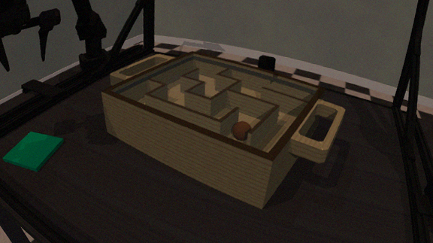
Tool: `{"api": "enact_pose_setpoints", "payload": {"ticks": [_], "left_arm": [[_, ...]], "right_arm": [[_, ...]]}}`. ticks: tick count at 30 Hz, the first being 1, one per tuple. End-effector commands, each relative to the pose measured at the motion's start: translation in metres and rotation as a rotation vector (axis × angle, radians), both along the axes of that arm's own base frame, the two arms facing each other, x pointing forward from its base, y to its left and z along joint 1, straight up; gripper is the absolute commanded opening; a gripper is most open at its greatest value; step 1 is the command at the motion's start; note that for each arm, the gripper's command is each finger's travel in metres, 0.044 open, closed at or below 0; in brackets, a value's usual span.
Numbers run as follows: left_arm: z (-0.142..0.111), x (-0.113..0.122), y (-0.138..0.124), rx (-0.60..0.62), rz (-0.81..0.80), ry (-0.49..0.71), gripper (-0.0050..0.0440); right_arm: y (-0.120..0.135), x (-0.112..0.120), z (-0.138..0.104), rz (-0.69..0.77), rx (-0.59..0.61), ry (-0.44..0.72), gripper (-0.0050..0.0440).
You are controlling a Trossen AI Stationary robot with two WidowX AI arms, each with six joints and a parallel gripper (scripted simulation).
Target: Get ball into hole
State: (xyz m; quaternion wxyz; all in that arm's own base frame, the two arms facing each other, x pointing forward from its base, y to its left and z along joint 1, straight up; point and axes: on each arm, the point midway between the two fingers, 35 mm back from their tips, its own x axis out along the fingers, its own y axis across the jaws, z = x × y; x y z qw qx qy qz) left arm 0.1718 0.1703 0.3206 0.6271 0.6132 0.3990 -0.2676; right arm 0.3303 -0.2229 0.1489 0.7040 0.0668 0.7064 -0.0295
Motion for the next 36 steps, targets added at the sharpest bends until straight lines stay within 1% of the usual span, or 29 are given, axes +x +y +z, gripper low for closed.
{"api": "enact_pose_setpoints", "payload": {"ticks": [1,17,23,27,32,34,36], "left_arm": [[0.0,0.0,0.0,0.0,0.0,0.0,0.04],[0.0,0.0,0.0,0.0,0.0,0.0,0.04],[-0.001,0.001,0.0,-0.011,0.011,0.0,0.0256],[-0.004,0.005,-0.001,-0.047,0.045,-0.001,0.0164],[-0.013,0.014,-0.005,-0.139,0.137,0.002,0.0164],[-0.013,0.014,-0.005,-0.139,0.137,0.002,0.0164],[-0.018,0.02,-0.007,-0.191,0.192,0.005,0.0164]], "right_arm": [[0.0,0.0,0.0,0.0,0.0,0.0,0.04],[0.0,0.0,0.0,0.0,0.0,0.0,0.04],[0.001,0.0,0.0,0.01,0.0,0.0,0.0256],[0.005,0.002,0.0,0.043,-0.001,-0.002,0.0164],[0.016,0.006,-0.001,0.131,-0.003,-0.005,0.0164],[0.016,0.006,-0.001,0.131,-0.003,-0.005,0.0164],[0.022,0.008,-0.002,0.181,-0.004,-0.006,0.0164]]}}
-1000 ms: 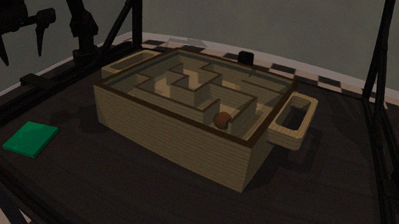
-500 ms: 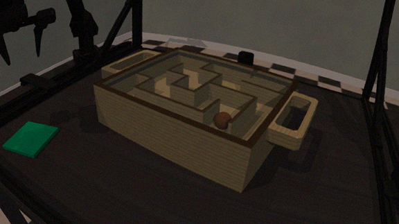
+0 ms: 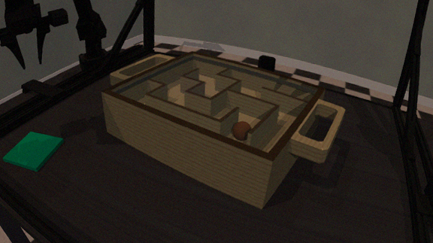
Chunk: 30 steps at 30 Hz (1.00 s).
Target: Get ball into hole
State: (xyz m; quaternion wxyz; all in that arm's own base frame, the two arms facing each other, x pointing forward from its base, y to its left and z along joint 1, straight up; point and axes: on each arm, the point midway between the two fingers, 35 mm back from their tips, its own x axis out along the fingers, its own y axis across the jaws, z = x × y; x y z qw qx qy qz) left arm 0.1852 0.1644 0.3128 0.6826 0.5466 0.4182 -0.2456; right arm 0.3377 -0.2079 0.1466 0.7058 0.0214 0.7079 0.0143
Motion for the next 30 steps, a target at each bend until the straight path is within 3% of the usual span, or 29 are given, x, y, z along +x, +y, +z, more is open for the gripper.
{"api": "enact_pose_setpoints", "payload": {"ticks": [1,13,15,30], "left_arm": [[-0.013,0.009,-0.003,-0.097,0.087,0.019,0.0164],[-0.054,0.048,-0.031,-0.422,0.494,0.094,0.0164],[-0.054,0.048,-0.031,-0.422,0.494,0.094,0.0164],[-0.107,0.083,-0.083,-0.689,1.087,0.219,0.0164]], "right_arm": [[0.011,0.002,0.0,0.083,-0.003,-0.004,0.0164],[0.059,0.012,-0.004,0.468,-0.011,-0.016,0.0164],[0.059,0.012,-0.004,0.468,-0.011,-0.016,0.0164],[0.12,0.015,-0.011,0.95,-0.019,-0.03,0.0164]]}}
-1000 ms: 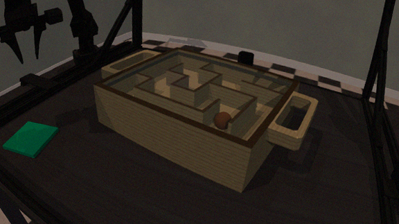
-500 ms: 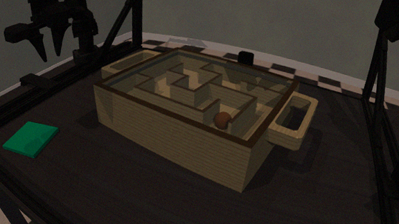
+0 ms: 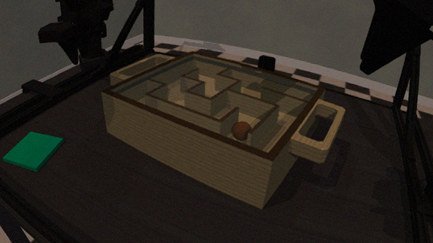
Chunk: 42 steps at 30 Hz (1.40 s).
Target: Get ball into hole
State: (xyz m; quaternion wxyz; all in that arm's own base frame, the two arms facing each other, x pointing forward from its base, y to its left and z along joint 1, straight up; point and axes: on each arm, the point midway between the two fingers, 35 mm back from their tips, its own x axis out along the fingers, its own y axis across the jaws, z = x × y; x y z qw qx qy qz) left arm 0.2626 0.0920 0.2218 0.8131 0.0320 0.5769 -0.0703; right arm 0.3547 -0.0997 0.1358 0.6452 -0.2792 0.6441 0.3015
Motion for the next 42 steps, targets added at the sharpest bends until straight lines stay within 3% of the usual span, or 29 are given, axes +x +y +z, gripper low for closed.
{"api": "enact_pose_setpoints", "payload": {"ticks": [1,15,19,32,42], "left_arm": [[-0.016,0.005,-0.011,-0.047,0.111,0.058,0.0164],[-0.062,0.018,-0.066,-0.174,0.645,0.228,0.0164],[-0.068,0.018,-0.074,-0.183,0.724,0.248,0.0164],[-0.11,0.01,-0.127,-0.198,1.275,0.327,0.0164],[-0.123,0.005,-0.143,-0.191,1.441,0.327,0.0164]], "right_arm": [[0.011,-0.002,0.0,0.094,-0.005,-0.005,0.0164],[0.061,-0.009,-0.007,0.513,-0.011,-0.016,0.0164],[0.068,-0.011,-0.008,0.571,-0.012,-0.017,0.0164],[0.112,-0.026,-0.016,0.97,-0.018,-0.025,0.0164],[0.124,-0.031,-0.019,1.096,-0.02,-0.027,0.0164]]}}
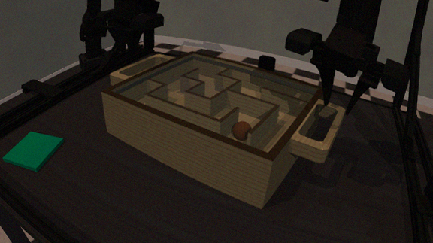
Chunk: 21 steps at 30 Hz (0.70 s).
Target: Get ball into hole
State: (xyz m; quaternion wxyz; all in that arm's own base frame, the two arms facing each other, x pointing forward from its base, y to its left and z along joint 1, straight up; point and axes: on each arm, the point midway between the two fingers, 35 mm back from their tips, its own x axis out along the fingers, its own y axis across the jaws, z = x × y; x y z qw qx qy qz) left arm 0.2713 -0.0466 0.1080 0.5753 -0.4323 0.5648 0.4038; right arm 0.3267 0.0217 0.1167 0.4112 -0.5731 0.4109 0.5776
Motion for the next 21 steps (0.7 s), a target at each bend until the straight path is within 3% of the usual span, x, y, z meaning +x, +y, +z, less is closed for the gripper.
{"api": "enact_pose_setpoints", "payload": {"ticks": [1,21], "left_arm": [[-0.01,-0.004,-0.005,0.014,0.054,0.029,0.0164],[-0.028,-0.005,-0.006,0.017,0.072,0.032,0.0164]], "right_arm": [[0.004,-0.004,0.0,0.048,-0.004,-0.006,0.0164],[0.005,-0.004,-0.015,0.062,-0.004,-0.006,0.0164]]}}
